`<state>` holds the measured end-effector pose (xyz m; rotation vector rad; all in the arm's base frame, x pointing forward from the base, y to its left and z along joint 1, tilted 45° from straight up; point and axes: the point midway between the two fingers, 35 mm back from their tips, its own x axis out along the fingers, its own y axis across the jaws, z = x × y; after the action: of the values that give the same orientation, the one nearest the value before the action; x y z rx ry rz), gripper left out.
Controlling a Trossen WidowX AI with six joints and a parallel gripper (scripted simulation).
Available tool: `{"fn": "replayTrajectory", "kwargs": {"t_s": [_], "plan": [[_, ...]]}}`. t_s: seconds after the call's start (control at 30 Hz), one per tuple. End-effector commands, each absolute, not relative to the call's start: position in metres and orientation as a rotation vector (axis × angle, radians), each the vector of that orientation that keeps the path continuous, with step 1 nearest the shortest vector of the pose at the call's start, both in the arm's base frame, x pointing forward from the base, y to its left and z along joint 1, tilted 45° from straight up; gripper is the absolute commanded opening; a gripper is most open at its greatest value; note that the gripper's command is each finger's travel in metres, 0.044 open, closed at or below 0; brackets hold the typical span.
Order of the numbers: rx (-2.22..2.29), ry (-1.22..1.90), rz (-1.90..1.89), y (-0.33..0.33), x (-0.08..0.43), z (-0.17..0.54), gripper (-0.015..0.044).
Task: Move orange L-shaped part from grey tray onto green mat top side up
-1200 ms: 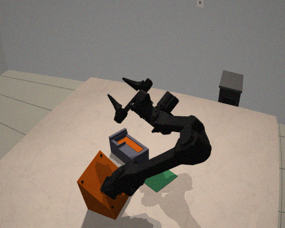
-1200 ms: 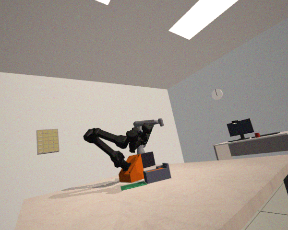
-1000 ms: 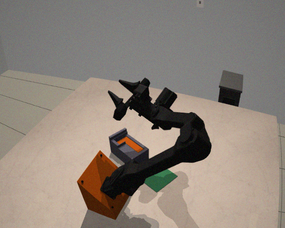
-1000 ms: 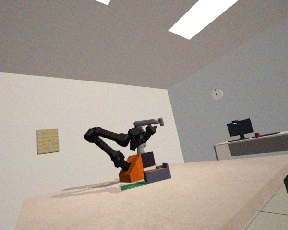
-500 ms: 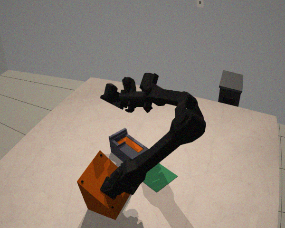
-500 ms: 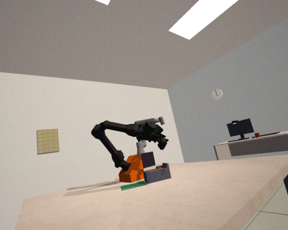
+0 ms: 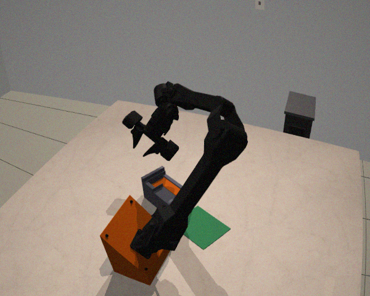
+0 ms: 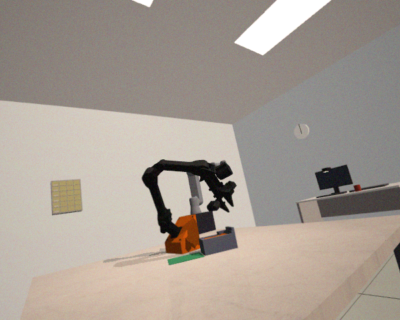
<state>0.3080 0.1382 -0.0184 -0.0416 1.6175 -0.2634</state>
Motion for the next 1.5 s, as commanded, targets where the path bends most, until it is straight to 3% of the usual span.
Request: {"fn": "replayTrajectory", "kwargs": {"t_s": [0.0,0.5,0.8,1.47], "plan": [[-0.183,1.291,-0.983,0.109,0.31,-0.01,0.018],[-0.183,1.291,-0.983,0.109,0.31,-0.01,0.018],[-0.184,1.289,-0.985,0.058,0.307,-0.062,0.018],[-0.185,1.288,-0.986,0.042,0.306,-0.078,0.018]]}}
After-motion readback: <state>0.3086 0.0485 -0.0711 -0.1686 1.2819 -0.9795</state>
